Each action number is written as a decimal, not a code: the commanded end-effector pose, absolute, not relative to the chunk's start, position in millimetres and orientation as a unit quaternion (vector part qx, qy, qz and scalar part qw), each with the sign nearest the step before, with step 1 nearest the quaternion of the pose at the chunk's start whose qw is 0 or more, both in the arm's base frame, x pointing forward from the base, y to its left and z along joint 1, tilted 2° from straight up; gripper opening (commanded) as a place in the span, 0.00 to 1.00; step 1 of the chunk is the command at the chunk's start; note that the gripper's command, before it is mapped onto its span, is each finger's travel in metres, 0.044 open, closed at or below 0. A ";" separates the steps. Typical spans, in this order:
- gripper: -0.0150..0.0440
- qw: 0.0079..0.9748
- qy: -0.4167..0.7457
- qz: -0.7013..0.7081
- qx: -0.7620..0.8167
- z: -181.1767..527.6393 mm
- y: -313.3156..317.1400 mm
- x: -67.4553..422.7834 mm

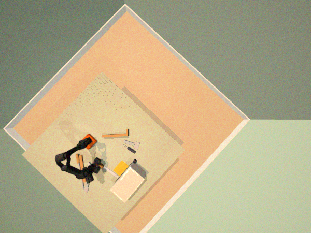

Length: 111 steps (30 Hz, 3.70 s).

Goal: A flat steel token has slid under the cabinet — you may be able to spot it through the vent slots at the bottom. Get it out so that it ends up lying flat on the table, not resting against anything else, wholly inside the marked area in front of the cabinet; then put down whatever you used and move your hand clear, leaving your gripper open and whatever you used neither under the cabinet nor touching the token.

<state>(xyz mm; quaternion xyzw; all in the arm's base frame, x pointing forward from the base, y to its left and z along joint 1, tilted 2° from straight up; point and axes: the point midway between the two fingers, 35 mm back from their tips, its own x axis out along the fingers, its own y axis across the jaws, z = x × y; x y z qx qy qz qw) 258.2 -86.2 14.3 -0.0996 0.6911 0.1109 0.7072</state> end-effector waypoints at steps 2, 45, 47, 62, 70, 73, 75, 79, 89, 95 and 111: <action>0.71 0.707 0.691 0.110 -0.100 13.5 -86.2 258.4; 0.25 0.708 0.691 0.110 -0.101 13.7 -90.8 246.8; 0.25 0.707 0.691 0.111 -0.102 13.7 -90.2 248.8; 0.25 0.706 0.689 0.118 -0.108 14.1 -83.2 269.4; 0.25 0.707 0.689 0.120 -0.110 14.3 -79.3 280.3; 0.25 0.707 0.689 0.120 -0.110 14.4 -77.9 284.2; 0.25 0.707 0.688 0.121 -0.110 14.5 -76.9 286.9; 0.25 0.707 0.688 0.121 -0.110 14.6 -75.1 292.1; 0.25 0.707 0.688 0.121 -0.111 15.1 -70.7 304.5; 0.25 0.707 0.687 0.122 -0.111 15.4 -68.1 311.9; 0.25 0.708 0.687 0.122 -0.111 16.3 -61.7 330.5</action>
